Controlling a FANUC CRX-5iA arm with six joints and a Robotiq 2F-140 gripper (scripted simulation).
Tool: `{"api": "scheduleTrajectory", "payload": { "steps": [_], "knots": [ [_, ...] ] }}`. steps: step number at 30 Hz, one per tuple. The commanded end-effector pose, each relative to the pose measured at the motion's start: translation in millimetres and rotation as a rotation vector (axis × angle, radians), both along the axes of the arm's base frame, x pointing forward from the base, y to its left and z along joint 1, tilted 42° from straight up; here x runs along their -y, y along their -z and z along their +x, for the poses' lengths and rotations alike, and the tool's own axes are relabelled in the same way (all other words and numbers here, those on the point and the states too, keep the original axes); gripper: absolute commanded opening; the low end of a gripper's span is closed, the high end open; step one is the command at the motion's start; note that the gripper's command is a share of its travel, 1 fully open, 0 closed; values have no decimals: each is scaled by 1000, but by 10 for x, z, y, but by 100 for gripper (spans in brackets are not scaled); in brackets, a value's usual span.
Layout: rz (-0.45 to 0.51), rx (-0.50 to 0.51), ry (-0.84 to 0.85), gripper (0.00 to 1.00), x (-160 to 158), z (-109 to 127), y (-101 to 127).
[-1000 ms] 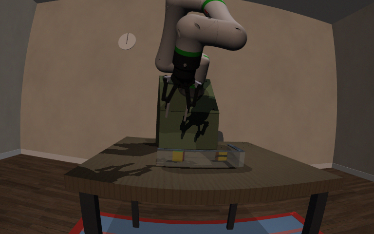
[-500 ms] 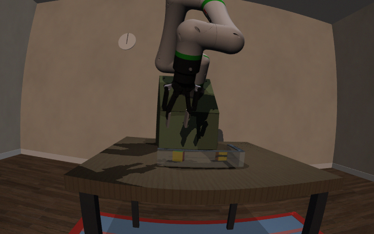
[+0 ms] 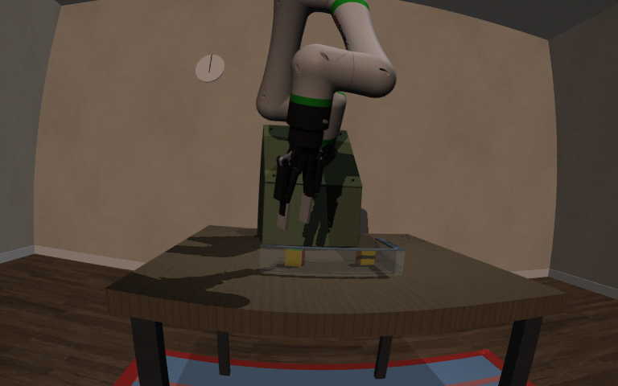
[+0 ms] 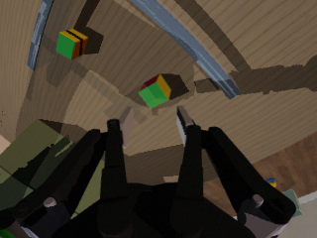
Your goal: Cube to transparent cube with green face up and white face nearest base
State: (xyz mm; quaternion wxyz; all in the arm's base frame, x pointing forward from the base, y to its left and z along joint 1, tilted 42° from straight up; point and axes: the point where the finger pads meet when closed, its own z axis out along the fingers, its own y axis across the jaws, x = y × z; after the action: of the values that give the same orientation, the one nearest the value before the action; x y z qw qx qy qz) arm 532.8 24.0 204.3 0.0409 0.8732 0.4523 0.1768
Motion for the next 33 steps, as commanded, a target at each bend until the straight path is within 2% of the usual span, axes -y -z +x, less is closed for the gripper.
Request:
{"api": "scheduleTrajectory", "payload": {
  "steps": [1, 9, 11, 20, 26, 33],
  "knots": [
    [-24, 44, -90, 41, -22, 14, 51],
    [-126, 200, -391, 41, -99, 37, 210],
    [-126, 200, -391, 41, -99, 37, 210],
    [-249, 346, -651, 41, -164, 15, 327],
    [-313, 413, -764, 41, -192, -9, 372],
    [-349, 448, -822, 41, -206, -25, 394]
  ]
}}
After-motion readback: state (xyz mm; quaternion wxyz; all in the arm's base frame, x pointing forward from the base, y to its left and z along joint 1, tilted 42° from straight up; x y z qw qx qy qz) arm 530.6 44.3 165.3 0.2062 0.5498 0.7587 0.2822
